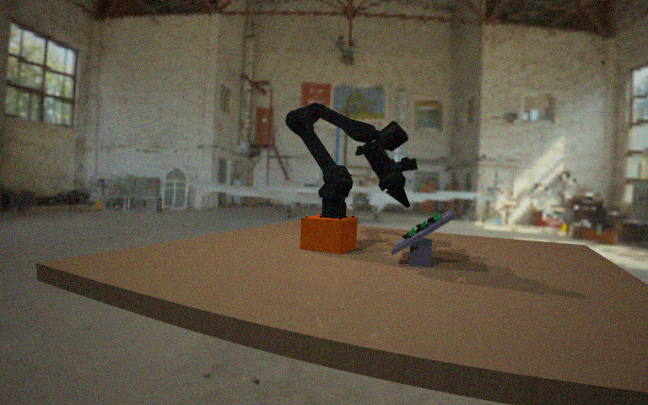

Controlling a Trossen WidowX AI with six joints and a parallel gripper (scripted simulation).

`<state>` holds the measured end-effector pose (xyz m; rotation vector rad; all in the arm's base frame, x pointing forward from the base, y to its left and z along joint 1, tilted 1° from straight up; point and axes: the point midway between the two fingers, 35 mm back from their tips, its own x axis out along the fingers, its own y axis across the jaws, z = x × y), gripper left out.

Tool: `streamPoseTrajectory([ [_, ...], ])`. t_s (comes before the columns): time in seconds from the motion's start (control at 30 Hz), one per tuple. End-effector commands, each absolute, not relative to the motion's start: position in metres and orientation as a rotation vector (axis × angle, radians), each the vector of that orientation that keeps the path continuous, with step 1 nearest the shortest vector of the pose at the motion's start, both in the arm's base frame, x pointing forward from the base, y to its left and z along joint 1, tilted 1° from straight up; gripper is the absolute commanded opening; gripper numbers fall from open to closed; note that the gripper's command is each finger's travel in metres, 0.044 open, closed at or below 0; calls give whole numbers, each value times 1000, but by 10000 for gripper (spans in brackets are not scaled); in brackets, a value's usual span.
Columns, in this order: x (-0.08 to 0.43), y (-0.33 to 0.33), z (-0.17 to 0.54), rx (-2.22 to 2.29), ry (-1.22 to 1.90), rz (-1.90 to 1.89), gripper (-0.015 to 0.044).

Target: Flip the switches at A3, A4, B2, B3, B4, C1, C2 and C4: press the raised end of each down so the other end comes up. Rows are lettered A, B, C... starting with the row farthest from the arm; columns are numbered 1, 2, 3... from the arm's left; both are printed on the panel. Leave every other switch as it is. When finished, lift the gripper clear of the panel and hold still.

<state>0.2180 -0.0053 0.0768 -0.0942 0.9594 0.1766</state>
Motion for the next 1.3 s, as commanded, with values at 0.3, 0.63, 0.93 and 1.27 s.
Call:
streamPoseTrajectory([
  [0.3,250,-16,57,-95,981,172,0],
  [0.63,255,-14,49,-95,981,172,0],
  [0.93,260,-14,42,-95,980,172,0],
  [1.27,264,-13,37,-95,980,172,0],
])
